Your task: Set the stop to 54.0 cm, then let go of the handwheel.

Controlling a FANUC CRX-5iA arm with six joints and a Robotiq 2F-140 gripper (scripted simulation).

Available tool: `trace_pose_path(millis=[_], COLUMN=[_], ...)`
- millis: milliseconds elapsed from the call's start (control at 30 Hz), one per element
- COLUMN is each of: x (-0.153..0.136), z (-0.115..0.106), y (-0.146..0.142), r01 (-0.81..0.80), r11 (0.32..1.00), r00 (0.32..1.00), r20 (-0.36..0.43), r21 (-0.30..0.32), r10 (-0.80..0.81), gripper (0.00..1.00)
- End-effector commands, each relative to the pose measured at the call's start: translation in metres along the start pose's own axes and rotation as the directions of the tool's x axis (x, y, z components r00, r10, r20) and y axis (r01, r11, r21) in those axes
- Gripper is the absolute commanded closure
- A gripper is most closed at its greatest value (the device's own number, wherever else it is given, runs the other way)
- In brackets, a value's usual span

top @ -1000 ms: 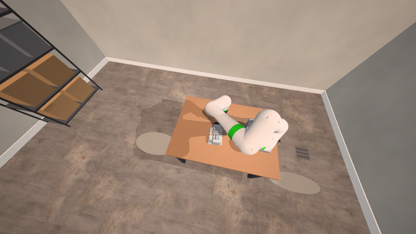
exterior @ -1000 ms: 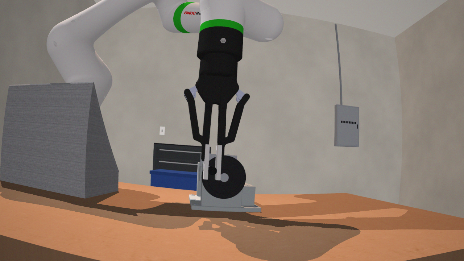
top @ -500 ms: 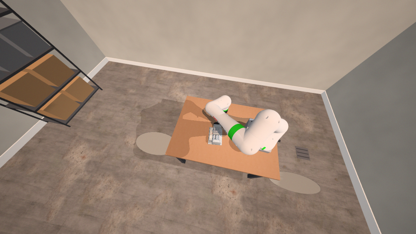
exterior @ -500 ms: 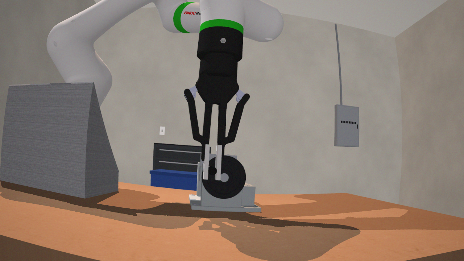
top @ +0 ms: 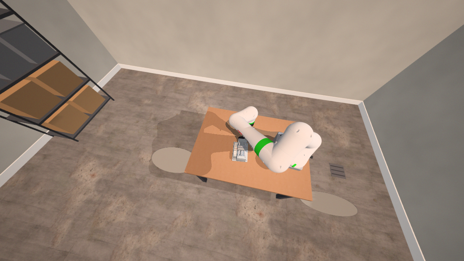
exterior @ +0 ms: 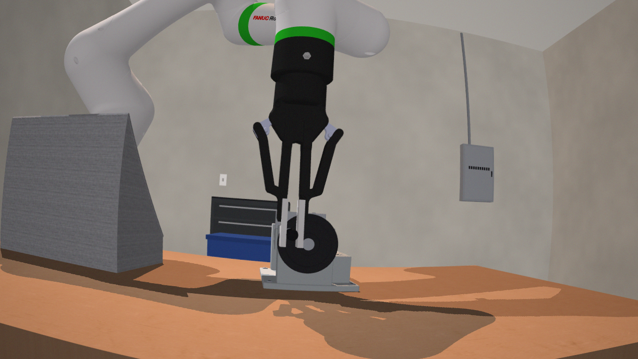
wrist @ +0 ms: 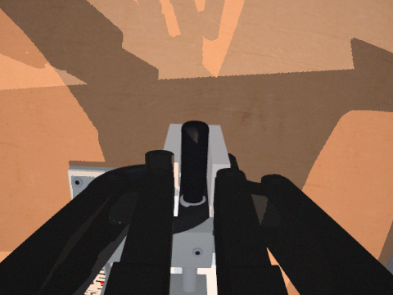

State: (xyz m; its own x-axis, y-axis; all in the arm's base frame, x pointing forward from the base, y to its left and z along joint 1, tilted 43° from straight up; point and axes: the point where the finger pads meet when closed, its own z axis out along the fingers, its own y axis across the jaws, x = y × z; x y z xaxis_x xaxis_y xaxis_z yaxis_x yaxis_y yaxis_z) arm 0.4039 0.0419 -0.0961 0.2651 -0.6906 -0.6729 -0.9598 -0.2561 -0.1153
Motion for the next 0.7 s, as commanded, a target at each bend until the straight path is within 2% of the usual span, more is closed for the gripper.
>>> trace_pose_path(millis=[0, 667], x=[0.0002, 0.0002], z=[-0.0001, 0.0019], y=[0.0, 0.0008], r01=[0.0, 0.0], r11=[1.0, 1.0], r00=[1.0, 1.0], r20=[0.0, 0.0], r21=[0.0, 0.0], r10=[0.0, 0.0], gripper=[0.96, 0.96])
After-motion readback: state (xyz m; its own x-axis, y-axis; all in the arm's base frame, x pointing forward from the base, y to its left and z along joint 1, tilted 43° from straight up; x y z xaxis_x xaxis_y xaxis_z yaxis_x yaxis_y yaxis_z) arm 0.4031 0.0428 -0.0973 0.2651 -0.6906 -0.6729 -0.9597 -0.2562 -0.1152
